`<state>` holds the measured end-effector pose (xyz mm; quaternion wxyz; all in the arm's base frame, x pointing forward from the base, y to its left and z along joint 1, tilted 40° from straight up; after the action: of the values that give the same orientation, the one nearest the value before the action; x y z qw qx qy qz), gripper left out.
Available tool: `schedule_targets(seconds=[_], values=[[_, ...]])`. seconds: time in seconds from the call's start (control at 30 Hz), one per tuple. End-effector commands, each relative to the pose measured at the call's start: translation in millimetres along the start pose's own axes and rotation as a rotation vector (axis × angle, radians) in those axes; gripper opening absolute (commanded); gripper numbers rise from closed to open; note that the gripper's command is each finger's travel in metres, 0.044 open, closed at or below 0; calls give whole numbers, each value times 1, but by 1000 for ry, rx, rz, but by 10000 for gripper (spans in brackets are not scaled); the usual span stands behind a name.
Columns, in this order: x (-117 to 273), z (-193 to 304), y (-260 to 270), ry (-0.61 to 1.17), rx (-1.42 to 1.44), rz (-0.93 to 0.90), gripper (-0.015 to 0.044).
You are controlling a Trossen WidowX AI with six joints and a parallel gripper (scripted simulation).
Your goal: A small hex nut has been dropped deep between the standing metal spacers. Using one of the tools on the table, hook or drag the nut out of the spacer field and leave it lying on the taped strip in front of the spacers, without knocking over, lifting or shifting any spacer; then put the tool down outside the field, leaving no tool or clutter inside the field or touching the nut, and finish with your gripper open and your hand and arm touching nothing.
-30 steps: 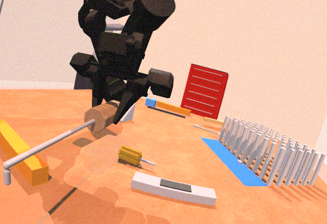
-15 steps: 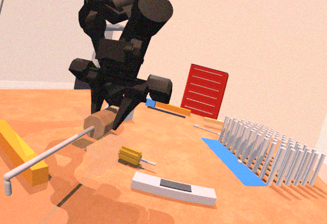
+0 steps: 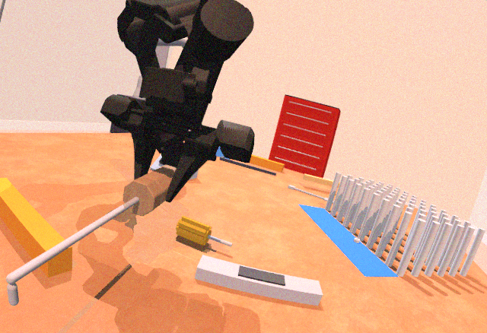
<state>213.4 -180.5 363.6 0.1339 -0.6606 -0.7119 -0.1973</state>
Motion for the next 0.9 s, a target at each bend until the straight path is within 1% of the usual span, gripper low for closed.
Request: schedule_targets(seconds=[0.0,0.87], values=[[-3,1,0,1,2,-3,0],[-19,8,-3,-2,3,-4,0]])
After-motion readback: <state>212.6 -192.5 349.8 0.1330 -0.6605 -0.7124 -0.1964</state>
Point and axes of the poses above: the point midway between the two fingers, 35 mm back from their tips, its own x axis back along the fingers, its own y axis across the jaws, z = x × y, the point moved 8 cm from there along x, back along the fingers, and after that the axes turned 15 degrees about -x, right-handed, at the moved point
